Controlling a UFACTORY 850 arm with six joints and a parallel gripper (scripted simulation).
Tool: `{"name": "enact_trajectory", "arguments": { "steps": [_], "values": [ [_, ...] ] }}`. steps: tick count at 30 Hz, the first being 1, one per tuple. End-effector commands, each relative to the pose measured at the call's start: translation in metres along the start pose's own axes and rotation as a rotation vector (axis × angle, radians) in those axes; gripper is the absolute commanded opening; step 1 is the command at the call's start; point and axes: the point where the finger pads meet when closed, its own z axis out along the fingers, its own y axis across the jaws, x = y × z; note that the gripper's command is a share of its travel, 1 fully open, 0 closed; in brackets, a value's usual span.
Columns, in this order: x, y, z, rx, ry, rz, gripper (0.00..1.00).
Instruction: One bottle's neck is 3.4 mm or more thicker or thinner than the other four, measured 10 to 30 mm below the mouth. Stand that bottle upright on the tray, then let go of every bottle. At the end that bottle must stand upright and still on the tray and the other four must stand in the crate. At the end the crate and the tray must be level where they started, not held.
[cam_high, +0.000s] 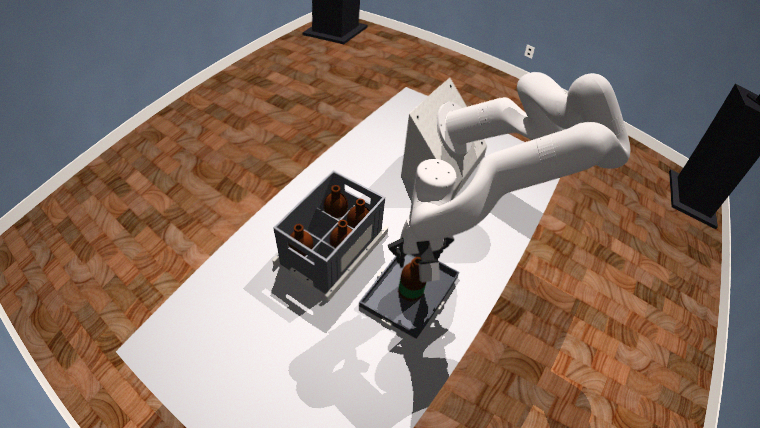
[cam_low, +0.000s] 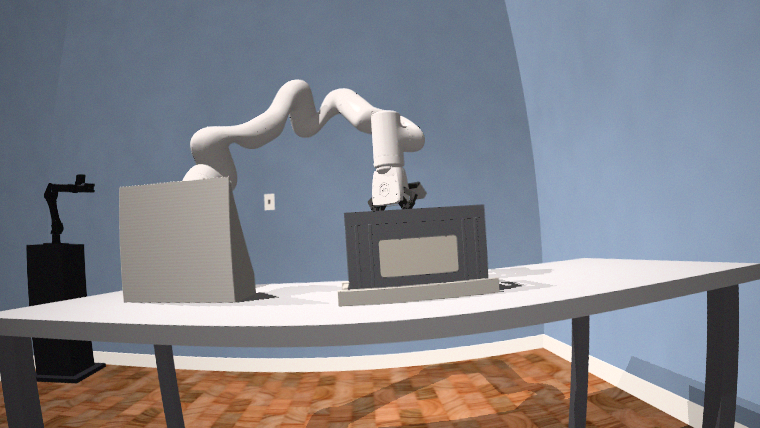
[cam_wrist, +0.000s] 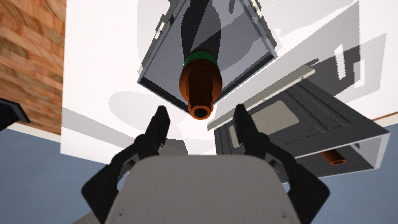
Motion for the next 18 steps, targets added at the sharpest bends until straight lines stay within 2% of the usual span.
{"name": "enact_trajectory", "arguments": {
  "steps": [1, 18],
  "values": [
    [0.0, 0.0, -0.008, -0.001, 0.001, 0.0, 1.0],
    [0.0, 0.0, -0.046, -0.001, 0.001, 0.0, 1.0]
  ]
}}
